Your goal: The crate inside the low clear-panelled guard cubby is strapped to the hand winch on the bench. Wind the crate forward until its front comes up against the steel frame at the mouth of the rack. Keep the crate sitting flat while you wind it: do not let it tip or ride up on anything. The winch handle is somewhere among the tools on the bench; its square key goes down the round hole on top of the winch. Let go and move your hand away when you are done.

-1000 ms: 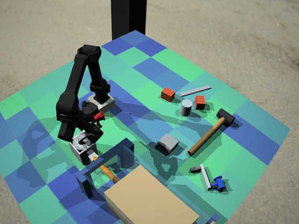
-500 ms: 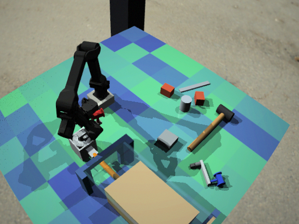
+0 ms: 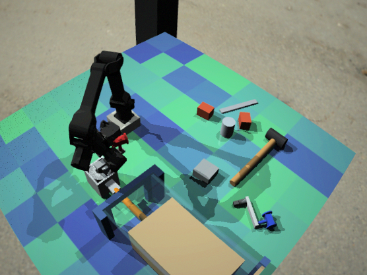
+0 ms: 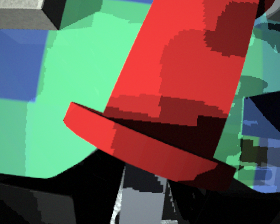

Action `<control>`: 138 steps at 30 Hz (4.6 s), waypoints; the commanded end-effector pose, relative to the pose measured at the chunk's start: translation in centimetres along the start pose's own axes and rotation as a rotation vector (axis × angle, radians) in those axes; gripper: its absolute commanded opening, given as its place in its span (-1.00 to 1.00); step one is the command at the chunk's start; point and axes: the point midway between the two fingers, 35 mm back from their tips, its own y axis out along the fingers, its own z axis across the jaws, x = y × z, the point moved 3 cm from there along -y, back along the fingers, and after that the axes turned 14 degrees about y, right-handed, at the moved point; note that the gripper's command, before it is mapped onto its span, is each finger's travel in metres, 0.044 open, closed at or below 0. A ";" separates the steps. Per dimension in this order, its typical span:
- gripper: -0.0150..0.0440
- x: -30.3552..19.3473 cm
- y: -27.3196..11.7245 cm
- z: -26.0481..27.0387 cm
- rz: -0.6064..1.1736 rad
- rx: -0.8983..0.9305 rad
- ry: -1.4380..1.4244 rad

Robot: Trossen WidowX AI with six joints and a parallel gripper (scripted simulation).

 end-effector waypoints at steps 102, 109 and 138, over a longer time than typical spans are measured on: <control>-0.49 -0.3 0.6 -2.0 -0.047 -0.185 0.429; -0.49 -0.3 0.6 -2.3 -0.054 -0.214 0.498; -0.49 -0.5 1.4 -0.8 -0.014 -0.058 0.140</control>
